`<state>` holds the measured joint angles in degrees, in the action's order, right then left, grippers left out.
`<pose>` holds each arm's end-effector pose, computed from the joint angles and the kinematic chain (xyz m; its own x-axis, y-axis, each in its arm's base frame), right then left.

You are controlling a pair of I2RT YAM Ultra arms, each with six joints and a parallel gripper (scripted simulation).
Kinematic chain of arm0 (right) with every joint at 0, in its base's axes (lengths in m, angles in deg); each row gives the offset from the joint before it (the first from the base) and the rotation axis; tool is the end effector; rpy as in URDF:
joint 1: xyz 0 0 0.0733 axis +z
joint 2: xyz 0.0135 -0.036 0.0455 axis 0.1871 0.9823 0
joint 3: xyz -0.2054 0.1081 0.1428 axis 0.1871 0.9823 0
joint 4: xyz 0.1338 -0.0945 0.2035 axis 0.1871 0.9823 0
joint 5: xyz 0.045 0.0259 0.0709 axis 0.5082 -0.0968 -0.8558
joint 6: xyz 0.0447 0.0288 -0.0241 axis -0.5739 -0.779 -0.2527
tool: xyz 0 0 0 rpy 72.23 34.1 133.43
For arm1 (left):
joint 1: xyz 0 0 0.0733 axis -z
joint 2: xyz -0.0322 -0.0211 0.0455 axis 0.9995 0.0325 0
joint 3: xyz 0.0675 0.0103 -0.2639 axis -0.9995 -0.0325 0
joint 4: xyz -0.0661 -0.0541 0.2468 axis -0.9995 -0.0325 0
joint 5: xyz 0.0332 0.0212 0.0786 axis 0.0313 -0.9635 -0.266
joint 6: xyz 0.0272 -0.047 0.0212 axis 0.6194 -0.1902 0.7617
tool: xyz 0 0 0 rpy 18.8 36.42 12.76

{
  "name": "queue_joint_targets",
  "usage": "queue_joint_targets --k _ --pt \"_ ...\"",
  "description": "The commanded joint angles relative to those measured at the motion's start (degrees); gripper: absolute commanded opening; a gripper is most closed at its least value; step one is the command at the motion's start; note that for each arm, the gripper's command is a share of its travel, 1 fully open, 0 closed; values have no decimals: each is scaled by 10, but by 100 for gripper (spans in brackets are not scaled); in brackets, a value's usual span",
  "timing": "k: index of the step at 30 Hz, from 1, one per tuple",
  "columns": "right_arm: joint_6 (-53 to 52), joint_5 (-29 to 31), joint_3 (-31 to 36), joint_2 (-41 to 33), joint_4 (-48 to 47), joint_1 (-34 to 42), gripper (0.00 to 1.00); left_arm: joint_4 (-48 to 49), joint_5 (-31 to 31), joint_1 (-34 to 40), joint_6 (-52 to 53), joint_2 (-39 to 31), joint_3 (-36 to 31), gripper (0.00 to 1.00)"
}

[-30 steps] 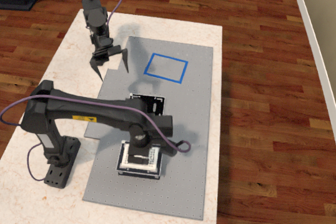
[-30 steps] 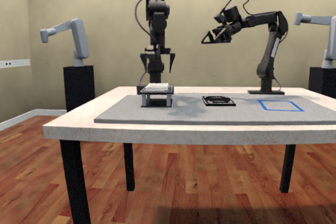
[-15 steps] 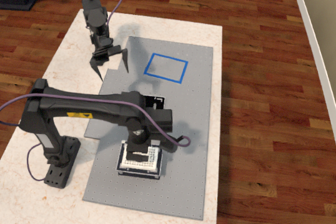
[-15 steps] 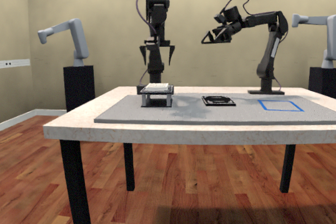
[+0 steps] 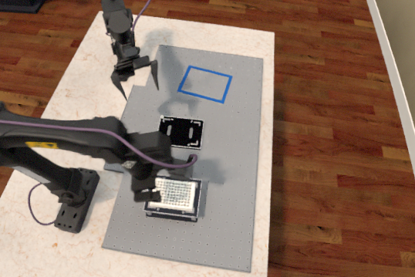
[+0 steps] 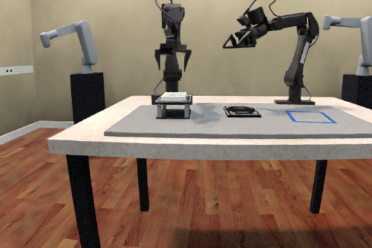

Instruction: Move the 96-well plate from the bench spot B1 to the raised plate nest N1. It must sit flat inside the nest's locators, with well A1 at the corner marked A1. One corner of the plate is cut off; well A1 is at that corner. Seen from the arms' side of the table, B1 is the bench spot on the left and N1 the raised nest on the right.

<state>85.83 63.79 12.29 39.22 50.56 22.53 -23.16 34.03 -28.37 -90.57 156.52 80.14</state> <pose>0.2224 0.0450 0.2735 -0.9124 -0.2508 -0.3235 -0.2414 0.9679 -0.0694 0.1422 -0.2367 0.3242 -0.2301 0.3528 -0.9070 0.8274 0.5615 0.0085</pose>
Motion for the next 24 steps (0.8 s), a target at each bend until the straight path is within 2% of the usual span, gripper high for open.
queue_joint_targets --k 1,7,24 --pt "40 -2 42 -65 -68 -1 100 1 5 -7 2 -3 16 100" --pt "65 -9 103 -134 -100 -9 100 1 5 -7 2 -3 16 100" --pt "64 -12 112 -149 -98 -14 100 1 5 -7 2 -3 16 100"
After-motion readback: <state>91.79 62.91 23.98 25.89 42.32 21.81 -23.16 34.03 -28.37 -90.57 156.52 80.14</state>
